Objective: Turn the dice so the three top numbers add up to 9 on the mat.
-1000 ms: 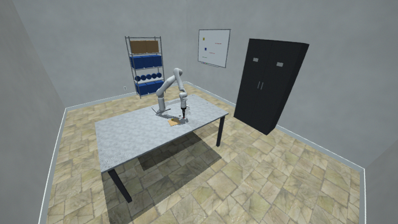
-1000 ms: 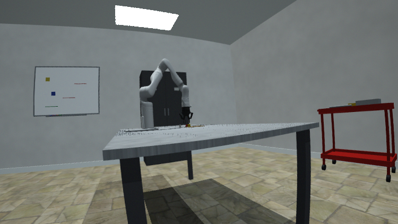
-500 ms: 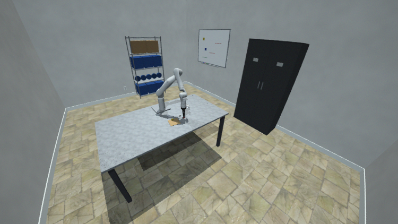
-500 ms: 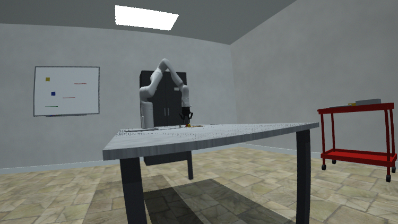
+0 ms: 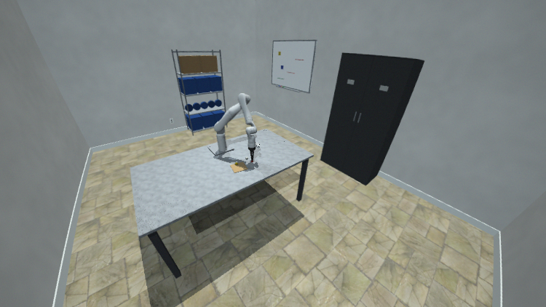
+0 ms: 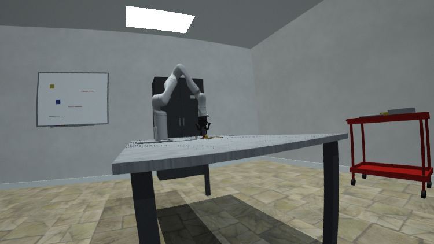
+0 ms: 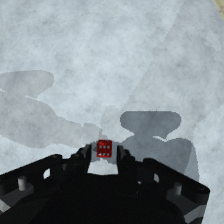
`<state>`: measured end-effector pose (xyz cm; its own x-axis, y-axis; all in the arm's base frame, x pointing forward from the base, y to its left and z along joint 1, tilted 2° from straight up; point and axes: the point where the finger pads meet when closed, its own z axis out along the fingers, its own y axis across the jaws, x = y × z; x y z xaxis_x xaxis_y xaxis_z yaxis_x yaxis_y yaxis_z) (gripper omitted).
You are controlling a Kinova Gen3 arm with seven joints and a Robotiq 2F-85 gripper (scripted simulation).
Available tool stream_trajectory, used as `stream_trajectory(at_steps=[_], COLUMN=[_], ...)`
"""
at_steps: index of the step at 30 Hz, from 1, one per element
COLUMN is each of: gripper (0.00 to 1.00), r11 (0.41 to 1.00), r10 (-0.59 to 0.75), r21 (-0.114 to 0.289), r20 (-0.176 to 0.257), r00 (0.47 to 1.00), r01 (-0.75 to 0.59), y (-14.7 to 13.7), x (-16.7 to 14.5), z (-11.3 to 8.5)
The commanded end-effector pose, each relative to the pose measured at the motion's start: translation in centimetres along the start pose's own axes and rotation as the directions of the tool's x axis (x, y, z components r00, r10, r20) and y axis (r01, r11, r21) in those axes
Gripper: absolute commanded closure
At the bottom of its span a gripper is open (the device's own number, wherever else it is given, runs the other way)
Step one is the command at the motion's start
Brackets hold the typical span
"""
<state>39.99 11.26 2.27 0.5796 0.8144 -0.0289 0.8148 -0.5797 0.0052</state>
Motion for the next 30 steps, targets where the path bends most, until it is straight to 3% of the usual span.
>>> stream_trajectory(at_steps=[1,16,30], gripper=[0.65,0.65,0.65], r11=[1.0,1.0,1.0], r10=[0.001,0.001,0.001], r21=[0.0,0.0,0.0], r20=[0.0,0.0,0.0], r00=[1.0,1.0,1.0], r01=[-0.001,-0.001,-0.001], y=[0.0,0.0,0.0], x=[0.0,0.0,0.0], z=[0.0,1.9,2.3])
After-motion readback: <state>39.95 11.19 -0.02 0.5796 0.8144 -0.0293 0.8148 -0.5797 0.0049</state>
